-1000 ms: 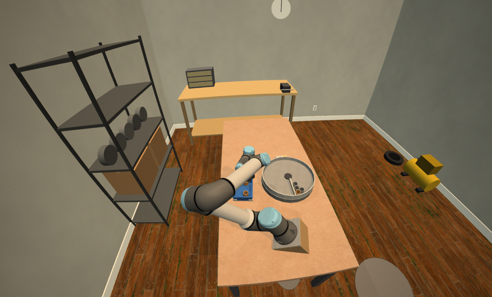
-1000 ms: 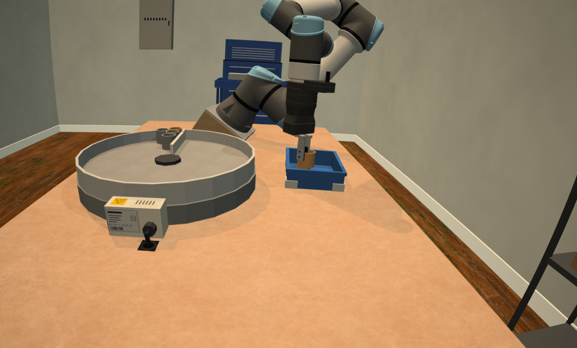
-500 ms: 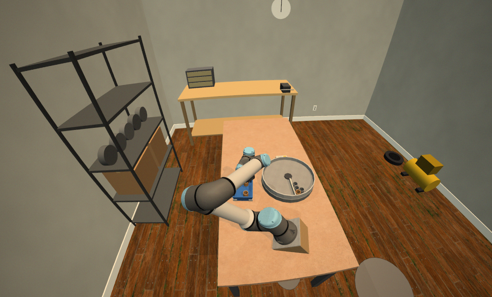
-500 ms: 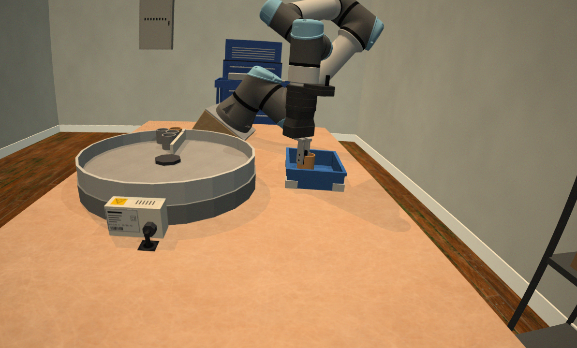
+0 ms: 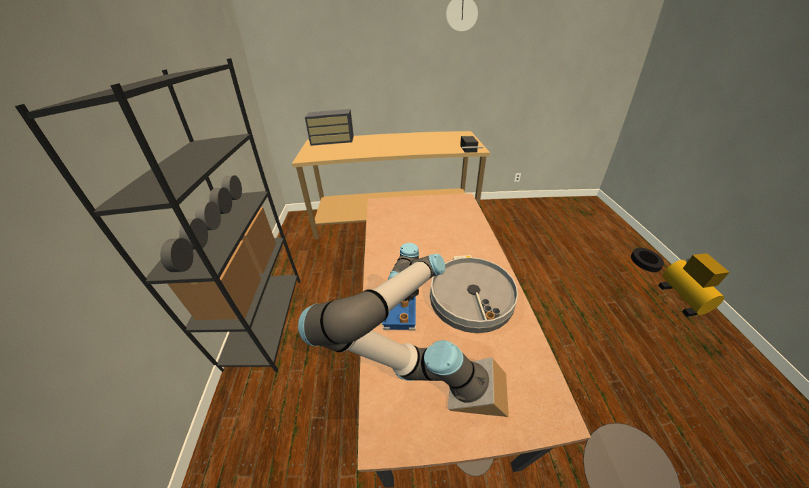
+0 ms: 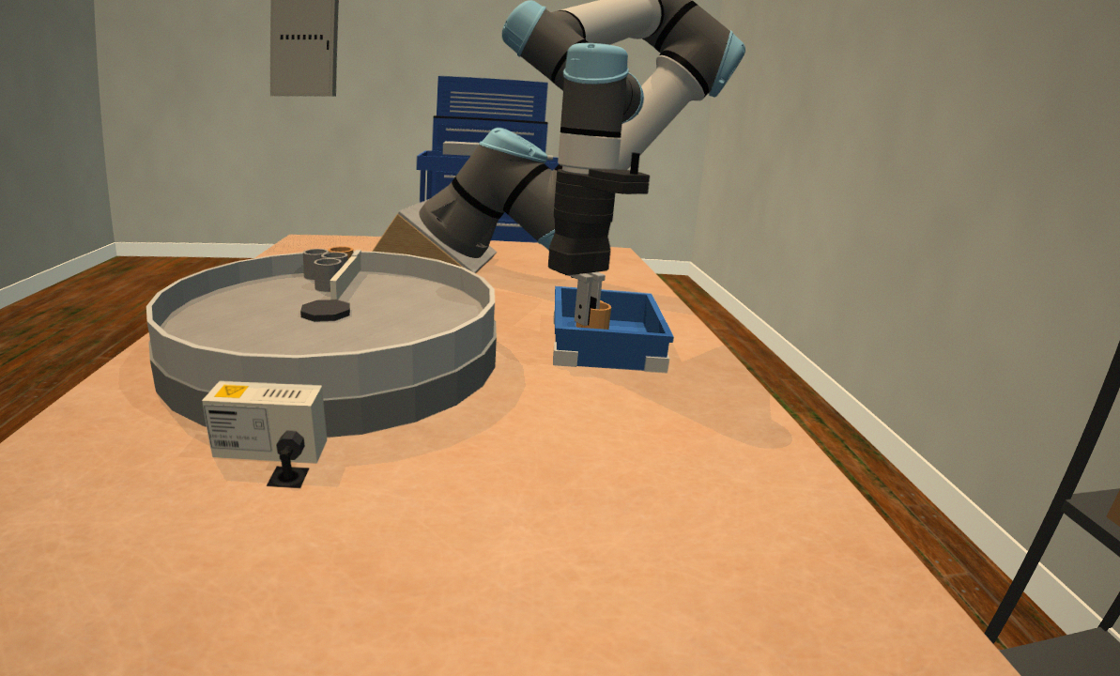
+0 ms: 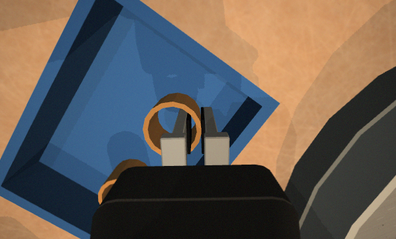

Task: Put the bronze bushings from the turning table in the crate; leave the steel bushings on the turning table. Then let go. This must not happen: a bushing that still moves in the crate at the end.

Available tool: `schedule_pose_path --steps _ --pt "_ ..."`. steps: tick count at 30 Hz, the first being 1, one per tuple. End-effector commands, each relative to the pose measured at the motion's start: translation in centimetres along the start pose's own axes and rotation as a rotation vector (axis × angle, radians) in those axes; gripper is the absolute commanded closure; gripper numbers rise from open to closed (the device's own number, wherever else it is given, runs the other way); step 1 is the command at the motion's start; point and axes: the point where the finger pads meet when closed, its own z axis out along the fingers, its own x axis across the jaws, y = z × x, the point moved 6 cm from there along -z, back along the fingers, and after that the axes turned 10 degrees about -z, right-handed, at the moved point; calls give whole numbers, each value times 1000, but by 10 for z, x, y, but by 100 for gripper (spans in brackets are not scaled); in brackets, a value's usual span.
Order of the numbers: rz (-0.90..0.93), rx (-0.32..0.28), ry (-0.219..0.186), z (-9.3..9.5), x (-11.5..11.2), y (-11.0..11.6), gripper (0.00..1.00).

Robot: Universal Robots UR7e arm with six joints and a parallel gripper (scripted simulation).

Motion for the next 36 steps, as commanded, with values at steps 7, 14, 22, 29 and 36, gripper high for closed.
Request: schedule_pose_path --steps 7,14,22,29,36 --pt "-1 1 1 1 0 0 100" --pt "-1 1 1 9 0 0 100" --pt "-1 1 1 9 0 0 100" --pt "-1 1 2 16 0 0 100" --pt "-1 1 2 18 0 0 100"
